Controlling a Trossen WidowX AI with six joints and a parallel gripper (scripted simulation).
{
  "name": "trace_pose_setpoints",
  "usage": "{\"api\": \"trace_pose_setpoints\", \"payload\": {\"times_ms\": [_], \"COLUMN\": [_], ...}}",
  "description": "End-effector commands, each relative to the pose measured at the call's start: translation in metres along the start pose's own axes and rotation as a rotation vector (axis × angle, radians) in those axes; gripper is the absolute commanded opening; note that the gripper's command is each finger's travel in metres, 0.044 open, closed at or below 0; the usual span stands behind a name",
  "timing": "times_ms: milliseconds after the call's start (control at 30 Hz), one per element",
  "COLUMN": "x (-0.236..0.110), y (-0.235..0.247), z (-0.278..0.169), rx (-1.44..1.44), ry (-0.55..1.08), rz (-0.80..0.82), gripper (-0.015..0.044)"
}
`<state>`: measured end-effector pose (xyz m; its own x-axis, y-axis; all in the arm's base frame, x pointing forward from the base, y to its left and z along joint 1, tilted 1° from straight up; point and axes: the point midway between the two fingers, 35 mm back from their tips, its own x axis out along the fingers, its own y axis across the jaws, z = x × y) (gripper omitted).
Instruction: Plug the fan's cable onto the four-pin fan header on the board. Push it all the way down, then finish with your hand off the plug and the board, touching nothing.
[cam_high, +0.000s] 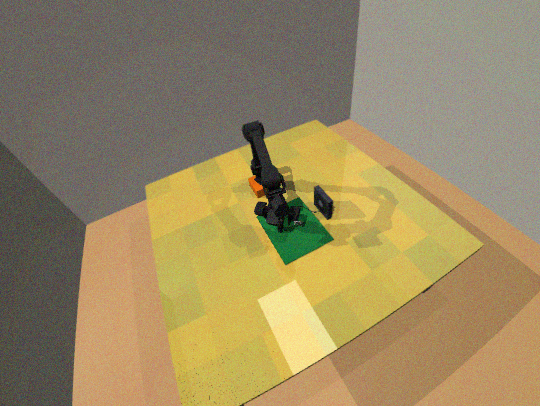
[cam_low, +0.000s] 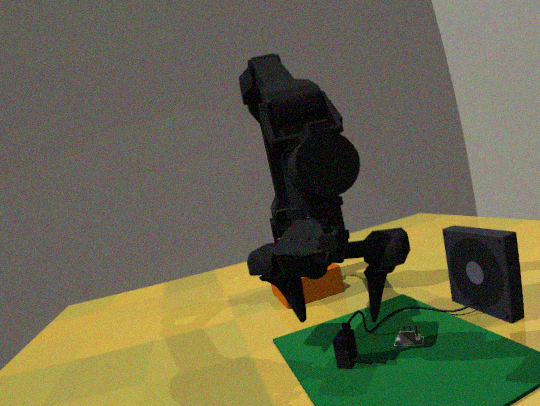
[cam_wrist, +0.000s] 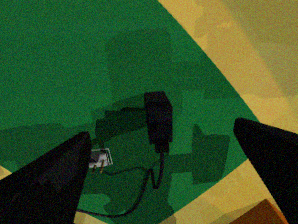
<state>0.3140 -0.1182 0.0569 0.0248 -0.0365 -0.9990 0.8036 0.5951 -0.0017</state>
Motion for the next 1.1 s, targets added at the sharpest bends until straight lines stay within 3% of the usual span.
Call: {"api": "trace_pose_setpoints", "payload": {"times_ms": [0,1067], "x": [0.007,0.052], "y": [0.000,-0.001], "z": [-0.001,-0.002], "rx": [-0.001,-0.001], "ry": [0.007,0.007], "rz": [0.001,0.001], "gripper": [0.0440,0.0440]}}
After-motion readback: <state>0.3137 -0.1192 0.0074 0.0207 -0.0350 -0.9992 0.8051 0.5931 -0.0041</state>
